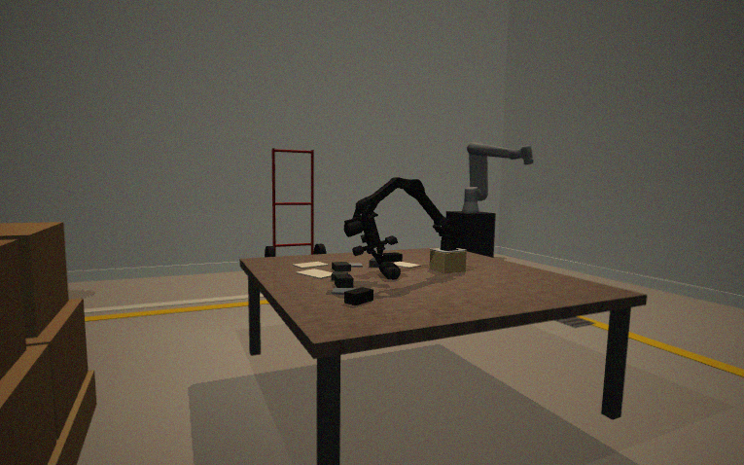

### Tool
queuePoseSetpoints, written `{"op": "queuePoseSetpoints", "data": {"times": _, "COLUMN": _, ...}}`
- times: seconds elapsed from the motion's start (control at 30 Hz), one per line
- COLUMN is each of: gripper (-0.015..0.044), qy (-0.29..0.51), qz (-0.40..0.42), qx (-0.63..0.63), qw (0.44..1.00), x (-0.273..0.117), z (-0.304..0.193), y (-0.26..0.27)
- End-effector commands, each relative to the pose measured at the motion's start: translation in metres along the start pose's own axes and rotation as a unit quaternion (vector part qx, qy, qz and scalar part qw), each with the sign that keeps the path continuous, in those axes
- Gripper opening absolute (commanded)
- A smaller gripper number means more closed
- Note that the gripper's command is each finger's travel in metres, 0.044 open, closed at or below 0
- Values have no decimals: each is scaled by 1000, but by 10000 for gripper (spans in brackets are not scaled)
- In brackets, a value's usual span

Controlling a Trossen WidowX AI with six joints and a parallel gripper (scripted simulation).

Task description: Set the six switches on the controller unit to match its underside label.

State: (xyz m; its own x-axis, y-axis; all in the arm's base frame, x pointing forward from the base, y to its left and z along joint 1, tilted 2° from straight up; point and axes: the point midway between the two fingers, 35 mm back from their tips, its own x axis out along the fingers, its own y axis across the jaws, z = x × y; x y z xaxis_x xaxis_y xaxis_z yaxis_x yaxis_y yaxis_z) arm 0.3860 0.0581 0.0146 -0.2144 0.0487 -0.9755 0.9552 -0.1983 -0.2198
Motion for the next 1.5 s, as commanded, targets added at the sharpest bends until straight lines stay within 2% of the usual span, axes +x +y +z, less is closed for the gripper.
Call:
{"op": "queuePoseSetpoints", "data": {"times": 0.0, "gripper": 0, "qy": -3, "qz": -2, "qx": 5, "qw": 1000, "x": 6, "z": 1, "y": 1}}
{"op": "queuePoseSetpoints", "data": {"times": 0.97, "gripper": 0, "qy": -4, "qz": -2, "qx": 5, "qw": 1000, "x": 50, "z": 2, "y": 14}}
{"op": "queuePoseSetpoints", "data": {"times": 1.47, "gripper": 0, "qy": -4, "qz": -3, "qx": 5, "qw": 1000, "x": 52, "z": 2, "y": 11}}
